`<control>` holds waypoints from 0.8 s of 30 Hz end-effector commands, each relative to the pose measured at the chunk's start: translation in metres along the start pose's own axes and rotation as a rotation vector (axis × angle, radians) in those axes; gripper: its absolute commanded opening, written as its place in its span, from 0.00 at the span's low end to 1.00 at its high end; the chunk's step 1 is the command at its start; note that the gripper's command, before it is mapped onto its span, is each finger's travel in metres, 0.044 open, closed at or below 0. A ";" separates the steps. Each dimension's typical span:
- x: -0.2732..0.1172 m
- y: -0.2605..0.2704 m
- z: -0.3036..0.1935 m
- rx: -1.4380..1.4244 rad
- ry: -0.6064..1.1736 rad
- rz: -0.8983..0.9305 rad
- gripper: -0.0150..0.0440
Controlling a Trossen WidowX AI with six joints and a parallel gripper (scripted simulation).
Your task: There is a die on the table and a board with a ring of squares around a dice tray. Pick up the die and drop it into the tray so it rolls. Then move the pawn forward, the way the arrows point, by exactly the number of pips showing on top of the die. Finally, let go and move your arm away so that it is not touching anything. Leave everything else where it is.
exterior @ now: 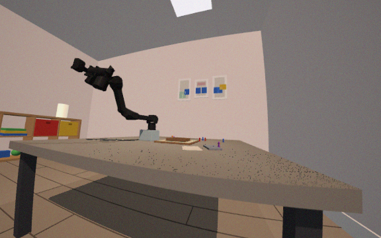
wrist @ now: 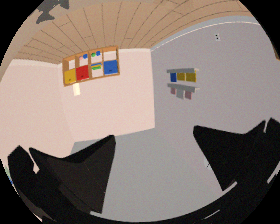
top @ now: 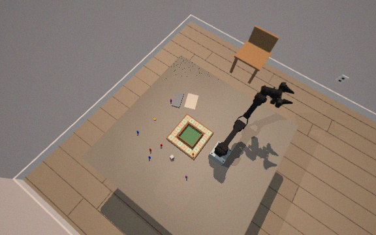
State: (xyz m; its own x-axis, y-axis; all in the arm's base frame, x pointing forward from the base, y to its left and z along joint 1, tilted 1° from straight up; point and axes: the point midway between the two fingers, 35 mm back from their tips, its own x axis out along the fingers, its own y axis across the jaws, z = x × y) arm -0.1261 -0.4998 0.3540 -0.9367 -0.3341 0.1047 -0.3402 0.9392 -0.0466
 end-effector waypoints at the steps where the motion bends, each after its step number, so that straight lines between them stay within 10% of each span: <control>1: 0.000 0.000 -0.001 -0.004 0.001 -0.003 0.89; 5: 0.002 0.002 -0.024 -0.023 0.037 -0.049 0.72; 24: -0.006 0.145 -0.224 0.736 0.425 -0.116 0.72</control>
State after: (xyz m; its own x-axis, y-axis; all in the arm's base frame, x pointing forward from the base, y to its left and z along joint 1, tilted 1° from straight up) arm -0.1487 -0.3711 0.5451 -0.8582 -0.2686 0.4375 -0.4936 0.6659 -0.5594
